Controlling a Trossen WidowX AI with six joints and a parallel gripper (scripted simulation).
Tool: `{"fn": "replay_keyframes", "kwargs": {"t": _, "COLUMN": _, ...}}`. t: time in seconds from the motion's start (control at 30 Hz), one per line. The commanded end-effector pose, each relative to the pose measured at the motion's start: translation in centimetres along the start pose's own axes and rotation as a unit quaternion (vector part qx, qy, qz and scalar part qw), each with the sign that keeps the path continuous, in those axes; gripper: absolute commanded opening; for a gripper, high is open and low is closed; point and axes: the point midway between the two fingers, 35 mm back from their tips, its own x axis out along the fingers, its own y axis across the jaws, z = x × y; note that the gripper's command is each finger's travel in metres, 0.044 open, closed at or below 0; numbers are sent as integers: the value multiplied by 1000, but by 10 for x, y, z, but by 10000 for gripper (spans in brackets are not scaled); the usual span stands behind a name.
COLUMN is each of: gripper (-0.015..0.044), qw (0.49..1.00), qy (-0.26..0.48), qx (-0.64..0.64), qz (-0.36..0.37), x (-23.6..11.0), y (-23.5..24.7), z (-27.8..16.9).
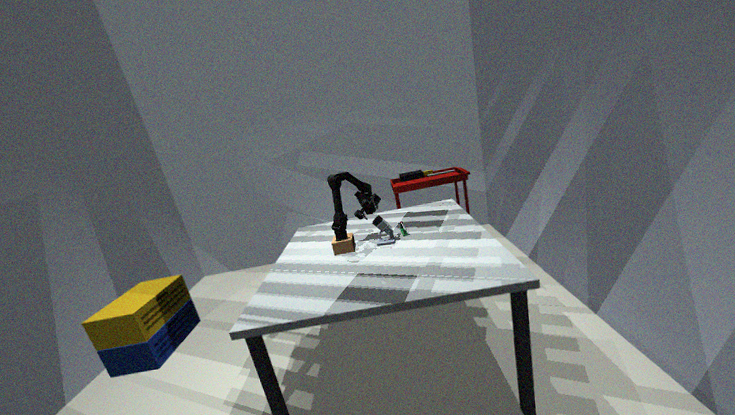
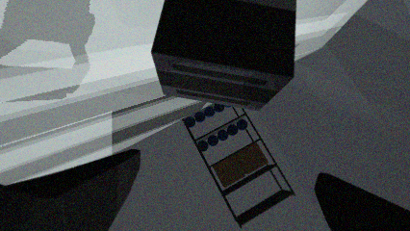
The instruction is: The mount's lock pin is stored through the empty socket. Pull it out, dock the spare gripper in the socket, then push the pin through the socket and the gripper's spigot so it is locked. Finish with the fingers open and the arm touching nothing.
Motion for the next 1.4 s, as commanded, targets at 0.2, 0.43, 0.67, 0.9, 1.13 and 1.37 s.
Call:
{"fn": "replay_keyframes", "kwargs": {"t": 0.2, "gripper": 440, "qw": 1000, "qy": -27, "qx": -1, "qz": -7, "x": -5, "y": -11, "z": -14}}
{"fn": "replay_keyframes", "kwargs": {"t": 0.43, "gripper": 440, "qw": 999, "qy": -44, "qx": -1, "qz": -11, "x": -9, "y": -17, "z": -22}}
{"fn": "replay_keyframes", "kwargs": {"t": 0.67, "gripper": 440, "qw": 998, "qy": -63, "qx": -1, "qz": -16, "x": -12, "y": -25, "z": -32}}
{"fn": "replay_keyframes", "kwargs": {"t": 0.9, "gripper": 361, "qw": 996, "qy": -90, "qx": 3, "qz": -21, "x": -32, "y": -25, "z": -14}}
{"fn": "replay_keyframes", "kwargs": {"t": 1.13, "gripper": 180, "qw": 977, "qy": -210, "qx": 0, "qz": -44, "x": -121, "y": -20, "z": 29}}
{"fn": "replay_keyframes", "kwargs": {"t": 1.37, "gripper": 180, "qw": 977, "qy": -212, "qx": -14, "qz": -27, "x": -125, "y": -24, "z": 38}}
